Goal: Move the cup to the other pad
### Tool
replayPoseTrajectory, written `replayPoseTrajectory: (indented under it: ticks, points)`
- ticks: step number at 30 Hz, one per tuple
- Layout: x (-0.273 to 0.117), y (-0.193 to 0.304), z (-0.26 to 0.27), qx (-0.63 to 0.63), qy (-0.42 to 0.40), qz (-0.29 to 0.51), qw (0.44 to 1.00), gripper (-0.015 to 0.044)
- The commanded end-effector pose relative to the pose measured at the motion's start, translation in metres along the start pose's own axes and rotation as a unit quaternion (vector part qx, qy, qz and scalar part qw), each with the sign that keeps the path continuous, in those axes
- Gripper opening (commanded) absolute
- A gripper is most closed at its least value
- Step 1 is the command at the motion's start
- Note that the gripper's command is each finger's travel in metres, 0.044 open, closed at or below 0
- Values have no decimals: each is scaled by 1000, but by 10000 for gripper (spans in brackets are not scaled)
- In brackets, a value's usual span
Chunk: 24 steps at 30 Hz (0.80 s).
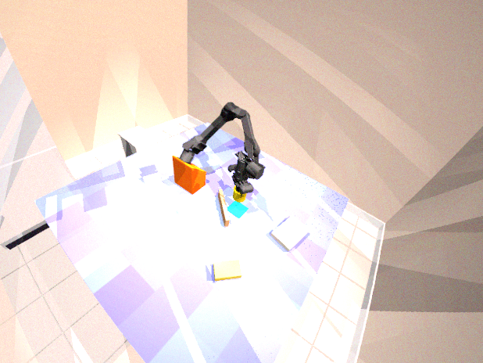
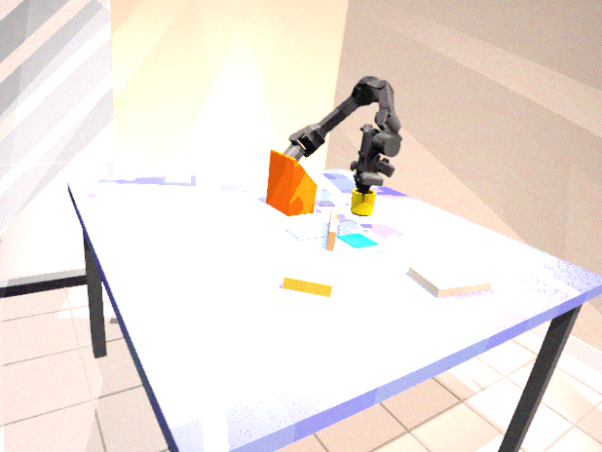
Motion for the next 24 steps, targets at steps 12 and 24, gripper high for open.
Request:
replayPoseTrajectory:
  ticks: [12, 24]
  points:
    - [20, -1, -2, 2, 1, -2, 1000, 0]
    - [39, -2, -2, 2, 1, -2, 1000, 0]
Point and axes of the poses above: the point midway between the two fingers, 35 mm back from their tips, its own x axis out along the fingers, its own z axis across the jaws, y = z × x, the point moved 4 cm from there along -x, back along the fingers, and after that the axes turned 14 degrees about -x, right-handed, at the moved point
